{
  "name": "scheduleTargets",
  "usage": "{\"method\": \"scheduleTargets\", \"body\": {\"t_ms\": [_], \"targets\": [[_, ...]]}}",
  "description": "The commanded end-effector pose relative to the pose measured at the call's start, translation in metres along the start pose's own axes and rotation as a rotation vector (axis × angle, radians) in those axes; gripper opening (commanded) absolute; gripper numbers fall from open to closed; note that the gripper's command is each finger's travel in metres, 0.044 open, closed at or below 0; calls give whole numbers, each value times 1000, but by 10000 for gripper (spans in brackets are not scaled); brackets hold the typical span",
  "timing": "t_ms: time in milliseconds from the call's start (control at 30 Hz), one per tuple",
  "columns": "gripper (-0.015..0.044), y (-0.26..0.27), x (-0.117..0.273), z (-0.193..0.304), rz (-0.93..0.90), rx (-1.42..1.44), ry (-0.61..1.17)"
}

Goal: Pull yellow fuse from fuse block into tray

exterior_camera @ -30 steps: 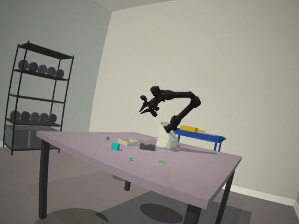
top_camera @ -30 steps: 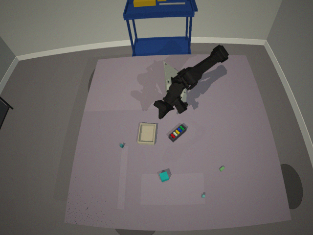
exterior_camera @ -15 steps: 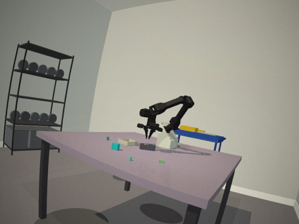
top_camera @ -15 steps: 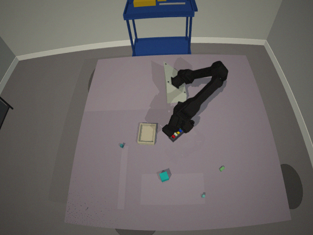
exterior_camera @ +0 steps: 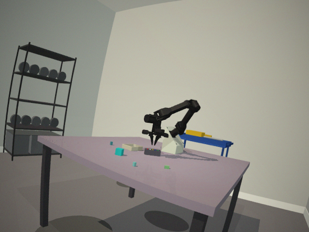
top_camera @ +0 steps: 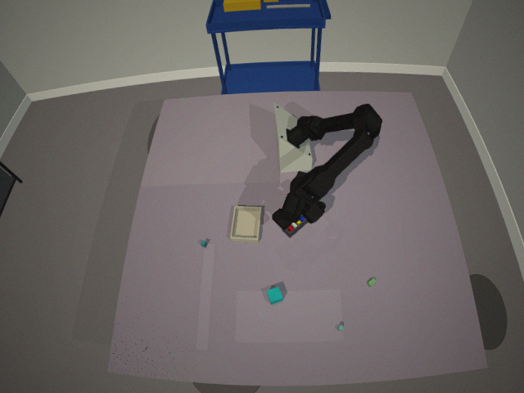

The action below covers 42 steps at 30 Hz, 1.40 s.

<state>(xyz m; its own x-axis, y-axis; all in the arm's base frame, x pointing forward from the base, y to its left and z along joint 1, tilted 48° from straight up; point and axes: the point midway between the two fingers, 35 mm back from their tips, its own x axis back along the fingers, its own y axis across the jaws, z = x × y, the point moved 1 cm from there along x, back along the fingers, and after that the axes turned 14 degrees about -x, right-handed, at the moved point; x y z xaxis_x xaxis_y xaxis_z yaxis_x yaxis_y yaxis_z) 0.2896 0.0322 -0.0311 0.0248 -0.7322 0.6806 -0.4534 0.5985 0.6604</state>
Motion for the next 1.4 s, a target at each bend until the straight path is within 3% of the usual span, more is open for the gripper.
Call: {"method": "scheduleTargets", "body": {"t_ms": [0,1367], "targets": [[70,1,-6,1,-6,-6,2],[70,3,-32,4,-8,-6,1]]}}
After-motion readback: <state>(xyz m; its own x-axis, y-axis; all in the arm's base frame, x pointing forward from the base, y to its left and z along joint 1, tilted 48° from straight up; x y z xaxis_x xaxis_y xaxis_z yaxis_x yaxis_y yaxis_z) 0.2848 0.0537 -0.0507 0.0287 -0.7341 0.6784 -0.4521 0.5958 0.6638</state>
